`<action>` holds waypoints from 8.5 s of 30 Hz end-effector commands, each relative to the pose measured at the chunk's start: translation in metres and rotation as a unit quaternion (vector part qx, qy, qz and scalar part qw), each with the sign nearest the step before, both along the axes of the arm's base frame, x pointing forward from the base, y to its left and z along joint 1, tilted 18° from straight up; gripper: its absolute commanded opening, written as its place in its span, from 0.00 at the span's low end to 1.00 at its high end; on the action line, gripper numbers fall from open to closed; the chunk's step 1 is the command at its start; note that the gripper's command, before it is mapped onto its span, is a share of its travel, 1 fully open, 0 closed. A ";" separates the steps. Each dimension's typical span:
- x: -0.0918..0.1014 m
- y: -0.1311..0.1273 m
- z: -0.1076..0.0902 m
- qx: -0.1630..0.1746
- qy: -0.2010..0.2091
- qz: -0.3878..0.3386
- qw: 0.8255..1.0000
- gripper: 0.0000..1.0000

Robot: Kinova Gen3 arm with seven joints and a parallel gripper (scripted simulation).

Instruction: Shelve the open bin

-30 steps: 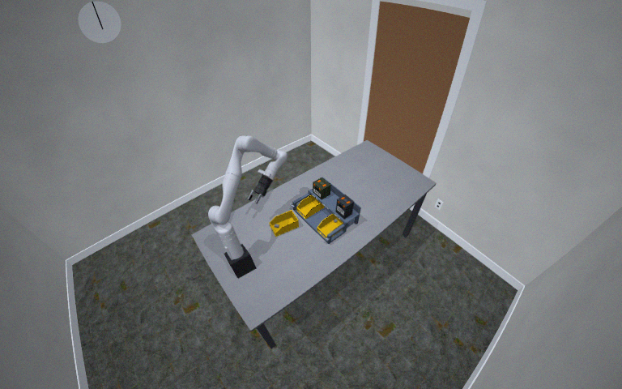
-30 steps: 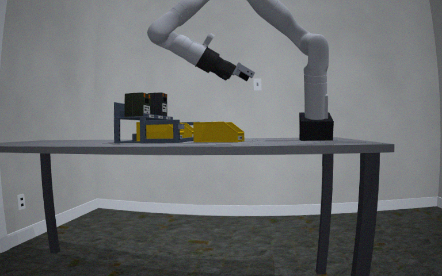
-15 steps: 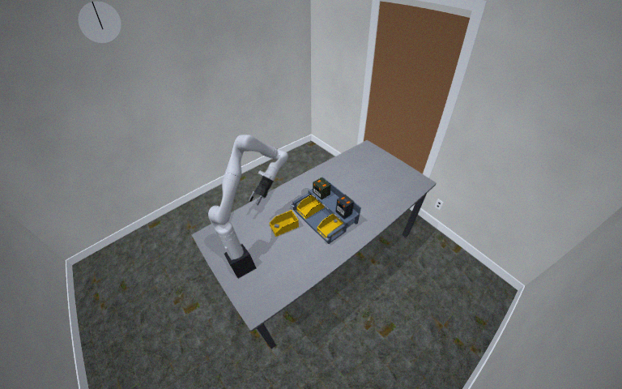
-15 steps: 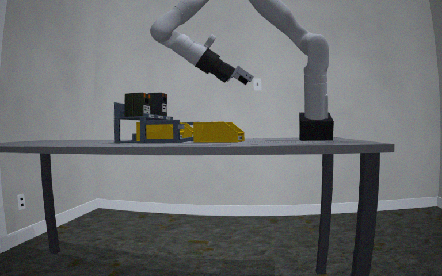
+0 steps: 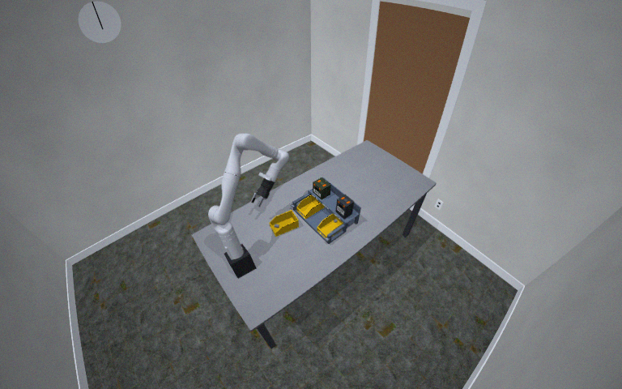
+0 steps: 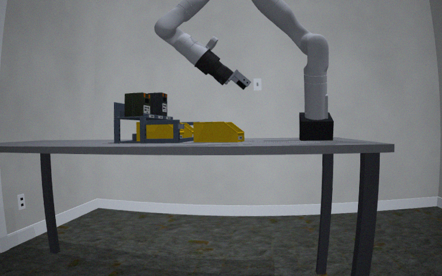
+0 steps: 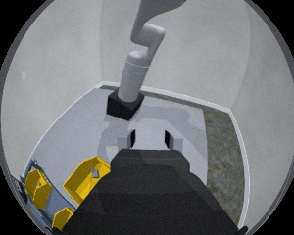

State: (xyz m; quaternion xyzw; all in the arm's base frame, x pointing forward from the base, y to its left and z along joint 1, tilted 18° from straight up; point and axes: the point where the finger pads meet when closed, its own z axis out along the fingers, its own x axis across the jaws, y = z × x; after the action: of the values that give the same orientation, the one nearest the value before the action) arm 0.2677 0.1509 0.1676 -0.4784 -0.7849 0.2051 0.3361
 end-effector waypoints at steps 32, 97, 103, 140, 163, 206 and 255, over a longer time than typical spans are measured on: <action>0.038 -0.005 -0.033 0.034 -0.129 -0.131 0.982 1.00; 0.118 -0.061 -0.054 0.025 -0.319 -0.325 0.890 1.00; 0.119 -0.063 -0.054 0.024 -0.323 -0.329 0.887 1.00; 0.122 -0.066 -0.054 0.022 -0.329 -0.335 0.883 0.00; 0.122 -0.066 -0.054 0.022 -0.329 -0.335 0.883 0.00; 0.122 -0.066 -0.054 0.022 -0.329 -0.335 0.883 0.55; 0.122 -0.049 -0.107 0.022 -0.329 -0.335 0.883 0.55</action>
State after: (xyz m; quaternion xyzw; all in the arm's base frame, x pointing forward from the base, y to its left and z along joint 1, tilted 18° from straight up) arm 0.3904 0.1020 0.0640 -0.7446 -0.6484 -0.1080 0.1163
